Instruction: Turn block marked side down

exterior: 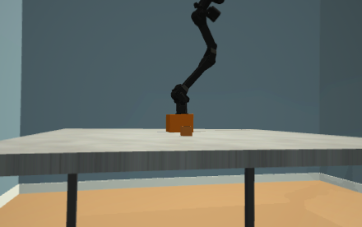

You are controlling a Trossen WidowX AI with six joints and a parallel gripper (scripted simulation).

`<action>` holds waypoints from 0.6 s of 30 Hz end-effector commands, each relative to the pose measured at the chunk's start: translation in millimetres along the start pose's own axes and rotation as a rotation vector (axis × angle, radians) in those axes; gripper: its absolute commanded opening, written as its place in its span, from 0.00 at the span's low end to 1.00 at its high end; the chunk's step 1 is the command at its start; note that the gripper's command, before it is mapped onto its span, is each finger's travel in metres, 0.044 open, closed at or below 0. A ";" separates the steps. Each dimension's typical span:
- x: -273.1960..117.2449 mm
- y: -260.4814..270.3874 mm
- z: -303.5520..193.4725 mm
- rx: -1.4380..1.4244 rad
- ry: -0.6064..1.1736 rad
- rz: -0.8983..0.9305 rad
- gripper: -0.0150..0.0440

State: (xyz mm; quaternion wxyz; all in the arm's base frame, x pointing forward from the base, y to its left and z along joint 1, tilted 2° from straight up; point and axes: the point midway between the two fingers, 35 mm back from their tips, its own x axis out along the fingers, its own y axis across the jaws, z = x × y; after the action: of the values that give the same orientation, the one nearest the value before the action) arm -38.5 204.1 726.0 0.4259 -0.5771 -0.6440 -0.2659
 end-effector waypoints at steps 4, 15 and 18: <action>-32.0 -2.2 -107.2 0.165 0.265 -0.043 1.00; -95.0 35.9 -223.6 0.365 0.607 -0.043 1.00; -111.0 50.0 -244.4 0.409 0.680 -0.034 1.00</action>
State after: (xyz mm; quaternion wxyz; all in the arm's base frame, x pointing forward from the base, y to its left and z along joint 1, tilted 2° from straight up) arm 44.5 -20.1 751.5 0.6854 -0.3739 -0.5417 -0.3113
